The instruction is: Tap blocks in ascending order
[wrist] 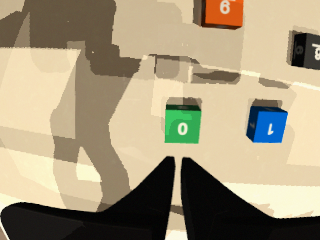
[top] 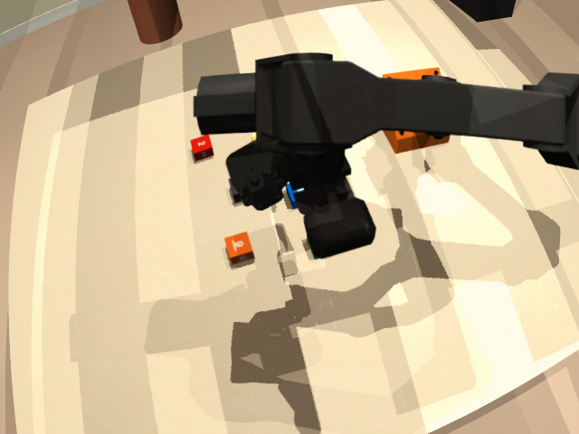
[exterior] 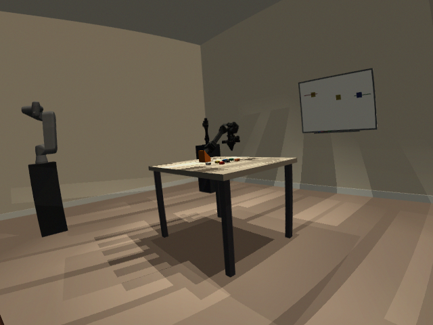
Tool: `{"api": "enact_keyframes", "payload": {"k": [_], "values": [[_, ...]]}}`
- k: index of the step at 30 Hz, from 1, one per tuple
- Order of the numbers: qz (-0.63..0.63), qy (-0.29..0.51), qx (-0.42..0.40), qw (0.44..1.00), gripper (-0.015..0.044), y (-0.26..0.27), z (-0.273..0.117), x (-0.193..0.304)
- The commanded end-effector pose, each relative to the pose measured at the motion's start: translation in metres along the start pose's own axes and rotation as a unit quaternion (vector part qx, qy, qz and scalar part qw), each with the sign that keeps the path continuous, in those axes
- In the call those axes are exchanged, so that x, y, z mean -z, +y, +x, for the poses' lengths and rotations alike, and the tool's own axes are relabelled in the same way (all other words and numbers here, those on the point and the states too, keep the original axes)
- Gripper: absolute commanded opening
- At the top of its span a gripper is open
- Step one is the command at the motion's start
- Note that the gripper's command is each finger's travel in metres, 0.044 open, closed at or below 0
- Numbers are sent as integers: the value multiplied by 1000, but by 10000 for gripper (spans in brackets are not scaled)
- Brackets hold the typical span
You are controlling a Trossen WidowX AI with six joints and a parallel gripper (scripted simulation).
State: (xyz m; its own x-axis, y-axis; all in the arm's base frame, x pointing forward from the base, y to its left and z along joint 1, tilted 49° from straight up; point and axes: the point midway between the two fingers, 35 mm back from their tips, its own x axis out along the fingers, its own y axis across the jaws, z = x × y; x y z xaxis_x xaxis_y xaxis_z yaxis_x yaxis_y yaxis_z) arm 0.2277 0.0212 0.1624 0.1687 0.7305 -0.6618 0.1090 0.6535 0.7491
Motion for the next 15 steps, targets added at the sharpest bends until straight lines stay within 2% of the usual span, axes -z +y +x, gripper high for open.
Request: {"api": "enact_keyframes", "payload": {"k": [1, 5, 11, 15], "values": [[10, -1, -3, 1000, 20, 1, -32, 0], [9, -1, -2, 1000, 20, -2, -32, 0], [-17, 3, 1, 1000, 20, -83, -32, -4], [-18, 3, 1, 1000, 20, -86, -32, -4]]}}
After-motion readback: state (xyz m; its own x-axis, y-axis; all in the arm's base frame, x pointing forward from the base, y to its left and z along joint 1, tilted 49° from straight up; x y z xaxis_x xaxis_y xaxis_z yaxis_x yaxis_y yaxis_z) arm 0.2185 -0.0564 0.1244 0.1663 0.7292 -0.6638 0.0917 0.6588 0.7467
